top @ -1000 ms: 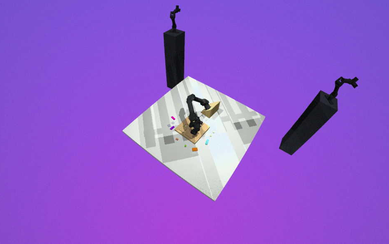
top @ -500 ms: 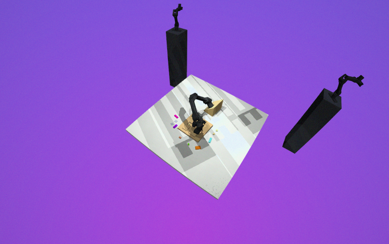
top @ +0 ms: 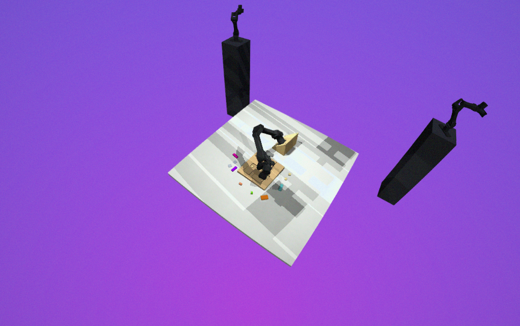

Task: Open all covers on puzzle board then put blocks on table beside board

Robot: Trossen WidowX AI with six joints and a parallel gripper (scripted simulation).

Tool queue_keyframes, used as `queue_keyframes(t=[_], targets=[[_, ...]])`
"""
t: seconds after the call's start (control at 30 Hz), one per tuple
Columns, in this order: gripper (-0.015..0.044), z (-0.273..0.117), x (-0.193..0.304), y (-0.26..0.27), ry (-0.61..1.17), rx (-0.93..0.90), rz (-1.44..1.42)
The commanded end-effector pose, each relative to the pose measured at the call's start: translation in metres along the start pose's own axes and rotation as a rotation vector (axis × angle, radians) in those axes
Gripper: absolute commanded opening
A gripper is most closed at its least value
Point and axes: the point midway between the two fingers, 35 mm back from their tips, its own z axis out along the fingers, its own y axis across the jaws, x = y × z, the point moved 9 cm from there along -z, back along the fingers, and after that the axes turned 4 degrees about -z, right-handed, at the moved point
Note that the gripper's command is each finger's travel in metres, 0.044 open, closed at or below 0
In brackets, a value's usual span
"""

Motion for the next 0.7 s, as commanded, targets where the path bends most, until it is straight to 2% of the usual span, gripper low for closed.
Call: queue_keyframes(t=[0.0,0.67], targets=[[0.0144,0.003,0.000,0.000,-0.003,-0.001,-0.005],[0.0144,0.021,0.000,0.000,-0.004,-0.001,-0.005]])
